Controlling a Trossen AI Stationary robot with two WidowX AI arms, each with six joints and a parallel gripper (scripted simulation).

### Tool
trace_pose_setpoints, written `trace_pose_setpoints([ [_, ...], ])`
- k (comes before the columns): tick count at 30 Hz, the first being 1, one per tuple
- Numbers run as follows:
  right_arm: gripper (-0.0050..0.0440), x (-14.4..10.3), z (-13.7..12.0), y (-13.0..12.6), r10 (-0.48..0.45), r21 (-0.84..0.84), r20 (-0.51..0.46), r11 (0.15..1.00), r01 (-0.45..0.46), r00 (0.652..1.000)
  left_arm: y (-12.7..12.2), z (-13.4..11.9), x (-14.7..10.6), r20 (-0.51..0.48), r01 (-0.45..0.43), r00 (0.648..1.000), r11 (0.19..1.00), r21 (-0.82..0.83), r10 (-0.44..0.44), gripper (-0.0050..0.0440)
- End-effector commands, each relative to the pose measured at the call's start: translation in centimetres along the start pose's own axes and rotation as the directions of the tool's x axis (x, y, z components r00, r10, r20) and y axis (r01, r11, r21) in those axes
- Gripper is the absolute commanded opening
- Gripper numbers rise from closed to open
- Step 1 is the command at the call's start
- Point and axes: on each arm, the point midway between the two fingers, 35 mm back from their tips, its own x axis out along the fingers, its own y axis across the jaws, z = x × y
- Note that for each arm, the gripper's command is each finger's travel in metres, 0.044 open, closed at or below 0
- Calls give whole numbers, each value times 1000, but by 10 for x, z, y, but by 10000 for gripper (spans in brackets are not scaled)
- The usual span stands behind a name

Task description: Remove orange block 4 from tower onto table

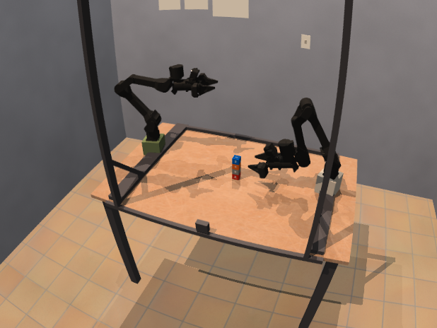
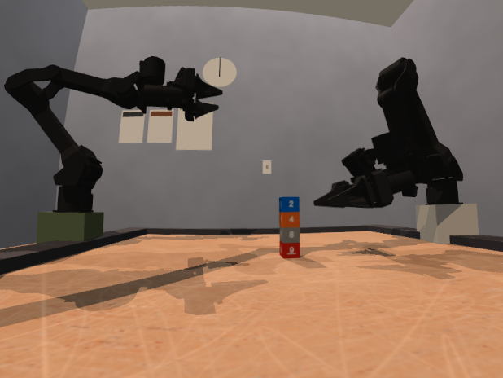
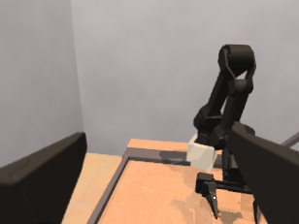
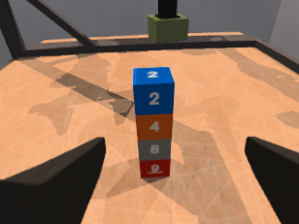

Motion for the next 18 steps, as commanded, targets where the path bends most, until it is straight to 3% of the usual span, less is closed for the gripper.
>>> trace_pose_setpoints([
  [1,400,-1,1,-1,0,-1,5,1000,0,1000,0,6,-1,15,0,1000,1000,0,0,400],
  [18,400,0,5,0,2,4,16,1000,-2,1000,0,6,-1,15,0,1000,1000,0,0,400],
])
